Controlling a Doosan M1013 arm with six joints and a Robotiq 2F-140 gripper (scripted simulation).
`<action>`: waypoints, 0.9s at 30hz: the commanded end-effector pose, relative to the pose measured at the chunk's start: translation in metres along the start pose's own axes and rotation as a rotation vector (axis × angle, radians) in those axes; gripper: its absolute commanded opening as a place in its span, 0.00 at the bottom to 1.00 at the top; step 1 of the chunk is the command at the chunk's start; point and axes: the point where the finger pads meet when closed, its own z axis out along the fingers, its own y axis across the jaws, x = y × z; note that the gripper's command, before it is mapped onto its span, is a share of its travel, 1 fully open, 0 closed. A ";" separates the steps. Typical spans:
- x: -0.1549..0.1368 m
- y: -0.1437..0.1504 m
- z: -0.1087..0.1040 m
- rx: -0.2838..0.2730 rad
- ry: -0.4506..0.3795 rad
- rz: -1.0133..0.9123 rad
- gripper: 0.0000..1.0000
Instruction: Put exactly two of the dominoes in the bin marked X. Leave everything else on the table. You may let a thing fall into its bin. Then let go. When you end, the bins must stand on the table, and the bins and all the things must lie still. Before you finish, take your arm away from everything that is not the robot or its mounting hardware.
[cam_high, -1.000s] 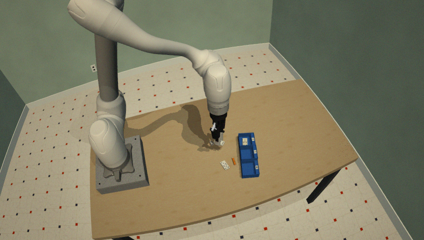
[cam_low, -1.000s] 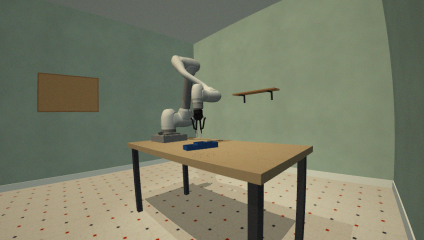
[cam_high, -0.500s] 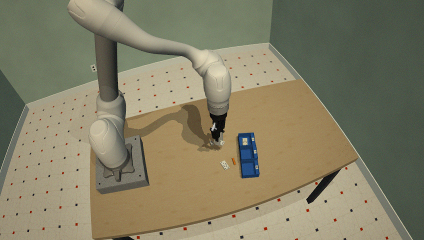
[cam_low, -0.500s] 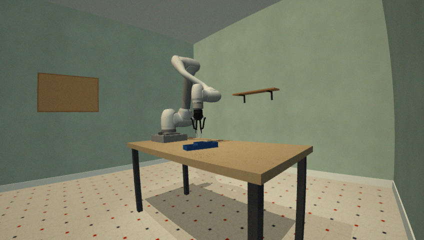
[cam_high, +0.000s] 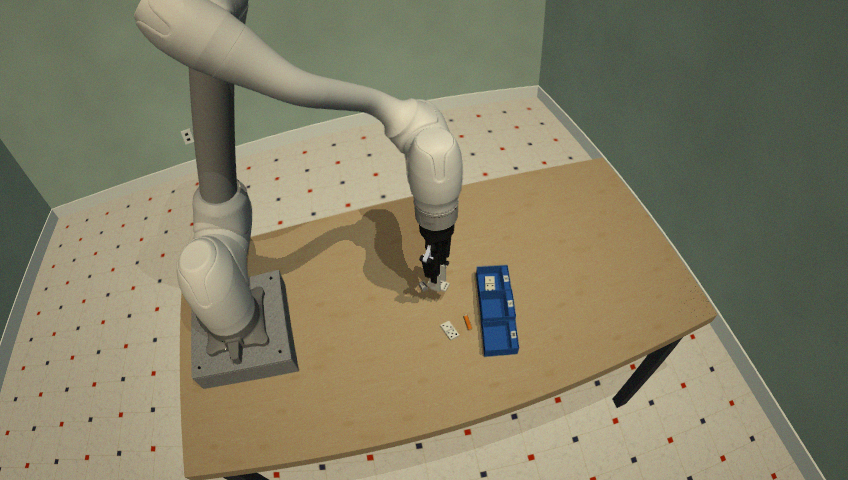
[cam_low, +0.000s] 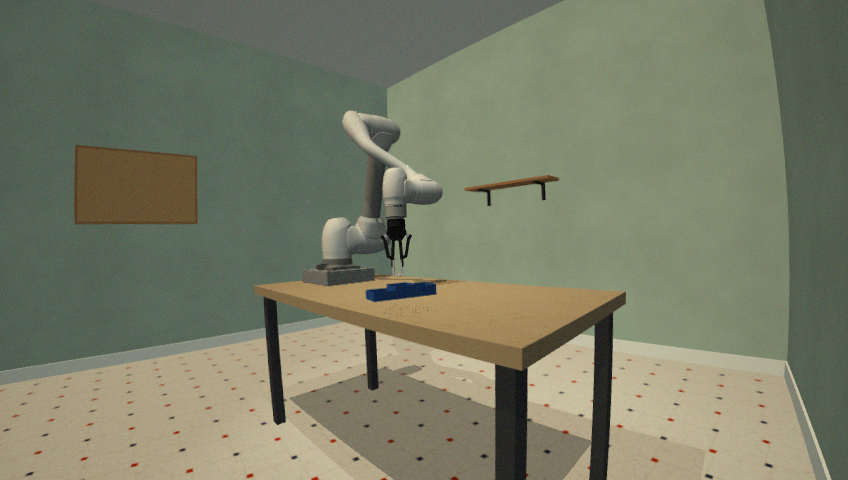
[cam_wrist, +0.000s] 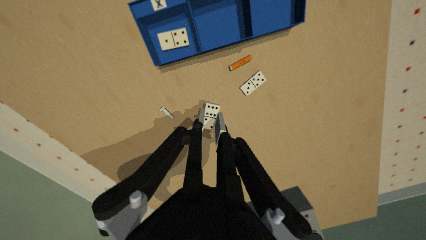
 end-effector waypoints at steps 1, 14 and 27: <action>0.002 -0.001 -0.004 0.003 0.002 0.001 0.13; 0.030 -0.024 -0.005 0.003 0.002 0.001 0.13; 0.076 -0.063 -0.005 0.004 0.002 0.271 0.13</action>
